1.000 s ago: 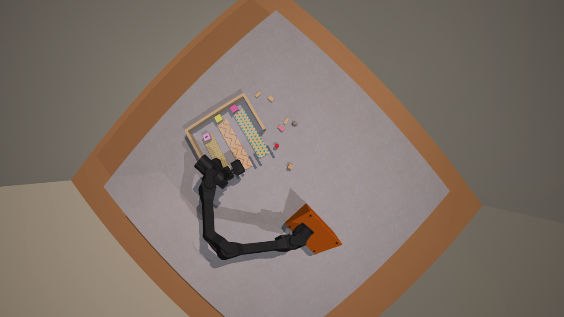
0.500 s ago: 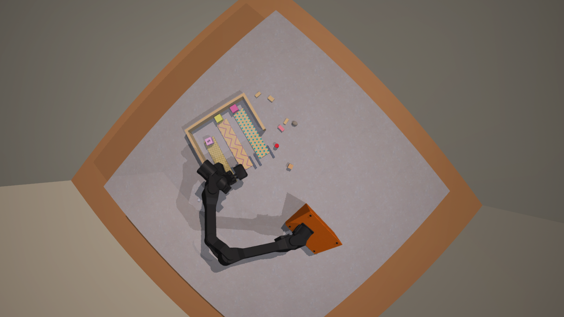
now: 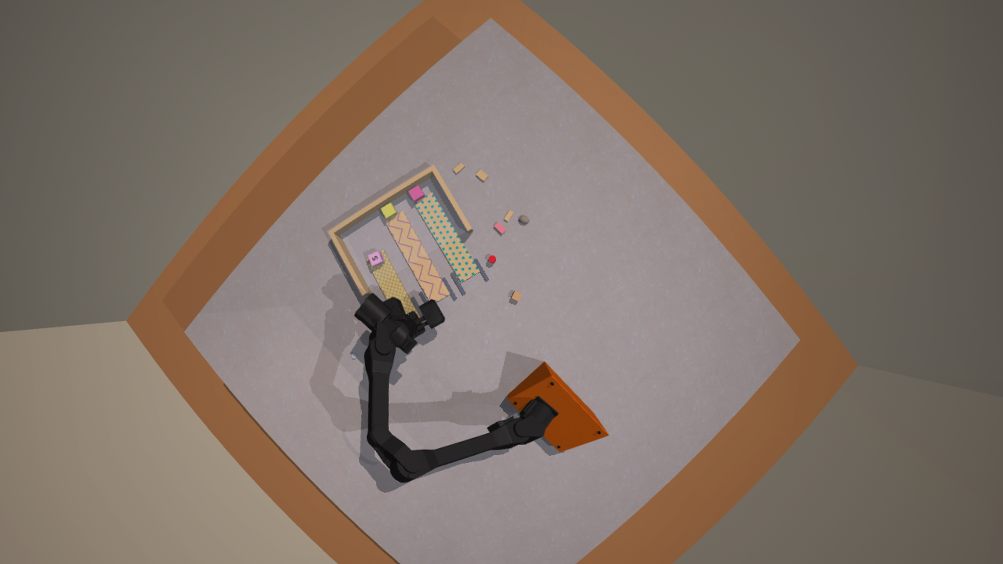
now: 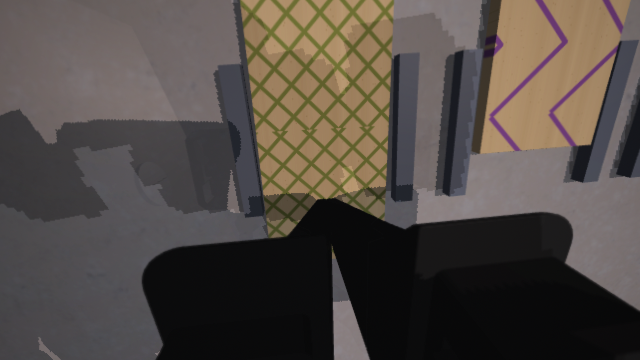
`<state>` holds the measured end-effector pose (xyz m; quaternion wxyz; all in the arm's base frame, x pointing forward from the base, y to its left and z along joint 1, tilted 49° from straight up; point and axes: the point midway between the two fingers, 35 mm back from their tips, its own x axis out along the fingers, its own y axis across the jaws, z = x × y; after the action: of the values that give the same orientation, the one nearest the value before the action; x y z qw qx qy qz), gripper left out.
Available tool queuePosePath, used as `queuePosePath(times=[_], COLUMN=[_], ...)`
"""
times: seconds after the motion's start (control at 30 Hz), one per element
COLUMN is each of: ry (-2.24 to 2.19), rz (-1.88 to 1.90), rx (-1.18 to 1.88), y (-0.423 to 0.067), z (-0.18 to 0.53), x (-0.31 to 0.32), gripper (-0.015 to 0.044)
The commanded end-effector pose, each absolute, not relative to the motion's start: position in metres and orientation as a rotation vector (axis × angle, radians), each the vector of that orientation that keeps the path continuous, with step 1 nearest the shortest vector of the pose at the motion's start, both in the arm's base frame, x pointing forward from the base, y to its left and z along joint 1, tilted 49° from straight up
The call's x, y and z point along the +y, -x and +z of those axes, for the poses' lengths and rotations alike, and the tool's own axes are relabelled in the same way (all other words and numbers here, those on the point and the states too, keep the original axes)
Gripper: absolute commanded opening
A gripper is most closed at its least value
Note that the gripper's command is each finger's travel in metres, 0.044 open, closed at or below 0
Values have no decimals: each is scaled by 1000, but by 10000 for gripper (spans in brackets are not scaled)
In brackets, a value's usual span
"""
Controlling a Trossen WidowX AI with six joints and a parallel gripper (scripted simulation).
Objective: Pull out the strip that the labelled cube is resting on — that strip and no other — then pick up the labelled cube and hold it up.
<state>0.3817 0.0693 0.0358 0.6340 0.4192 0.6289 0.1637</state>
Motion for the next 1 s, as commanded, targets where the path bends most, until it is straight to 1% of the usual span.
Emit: queuePosePath(times=[0.0,0.97], ry=[-958,-959], rz=[377,376], rx=[1464,1465], y=[-371,-329], z=[33,39], x=[78,91], gripper=[0,0])
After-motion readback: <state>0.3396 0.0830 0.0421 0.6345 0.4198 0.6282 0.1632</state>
